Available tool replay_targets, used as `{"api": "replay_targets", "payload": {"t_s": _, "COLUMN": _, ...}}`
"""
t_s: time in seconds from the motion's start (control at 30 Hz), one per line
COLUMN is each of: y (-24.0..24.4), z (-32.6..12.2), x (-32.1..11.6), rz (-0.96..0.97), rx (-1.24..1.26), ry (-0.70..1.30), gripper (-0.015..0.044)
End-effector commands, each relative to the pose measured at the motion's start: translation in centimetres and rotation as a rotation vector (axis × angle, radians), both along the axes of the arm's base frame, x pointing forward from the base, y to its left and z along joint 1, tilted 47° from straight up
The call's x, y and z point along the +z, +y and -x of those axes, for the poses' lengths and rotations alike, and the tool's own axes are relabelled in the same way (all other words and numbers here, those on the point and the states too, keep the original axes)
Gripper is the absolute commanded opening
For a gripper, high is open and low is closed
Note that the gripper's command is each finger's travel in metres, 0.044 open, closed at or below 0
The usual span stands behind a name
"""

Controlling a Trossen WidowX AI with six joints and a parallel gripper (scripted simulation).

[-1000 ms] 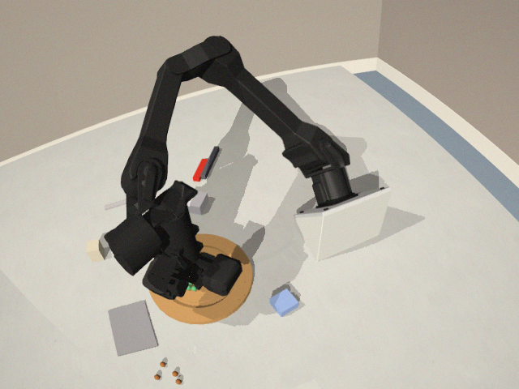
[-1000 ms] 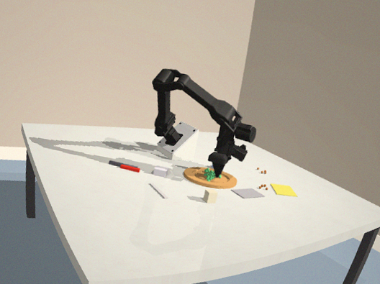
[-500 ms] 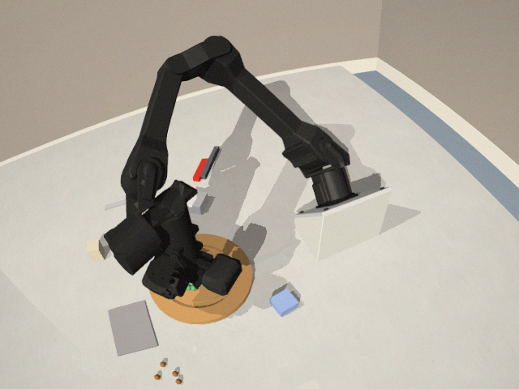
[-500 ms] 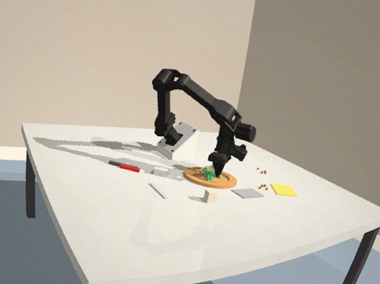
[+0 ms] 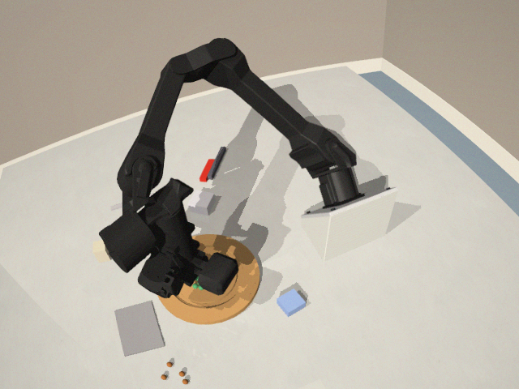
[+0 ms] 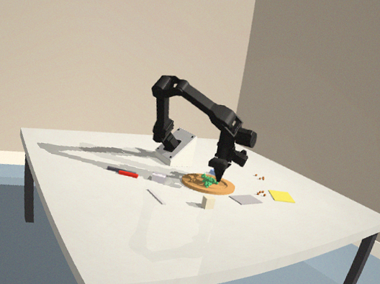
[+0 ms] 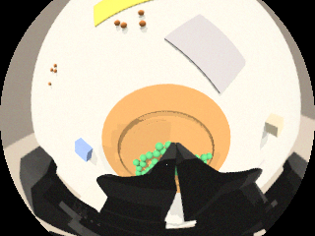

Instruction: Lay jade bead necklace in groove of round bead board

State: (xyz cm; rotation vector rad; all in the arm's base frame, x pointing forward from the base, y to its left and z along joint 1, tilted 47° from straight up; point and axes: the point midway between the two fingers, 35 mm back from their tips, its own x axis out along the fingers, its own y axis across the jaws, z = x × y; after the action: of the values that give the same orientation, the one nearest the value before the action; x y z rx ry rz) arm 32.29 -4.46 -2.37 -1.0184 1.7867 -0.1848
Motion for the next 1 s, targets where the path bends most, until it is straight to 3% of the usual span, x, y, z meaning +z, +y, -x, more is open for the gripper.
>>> {"api": "replay_targets", "payload": {"t_s": 0.0, "y": -0.31, "z": -0.43, "x": -0.06, "rz": 0.006, "rx": 0.003, "ry": 0.012, "gripper": 0.0}}
{"api": "replay_targets", "payload": {"t_s": 0.27, "y": -0.66, "z": -0.37, "x": -0.4, "rz": 0.006, "rx": 0.003, "ry": 0.012, "gripper": 0.0}}
{"api": "replay_targets", "payload": {"t_s": 0.83, "y": -0.36, "z": -0.41, "x": -0.08, "rz": 0.004, "rx": 0.002, "ry": 0.011, "gripper": 0.044}}
{"api": "replay_targets", "payload": {"t_s": 0.93, "y": -0.32, "z": -0.41, "x": -0.05, "rz": 0.006, "rx": 0.003, "ry": 0.012, "gripper": 0.044}}
{"api": "replay_targets", "payload": {"t_s": 0.97, "y": -0.31, "z": -0.4, "x": -0.02, "rz": 0.008, "rx": -0.008, "ry": 0.0, "gripper": 0.0414}}
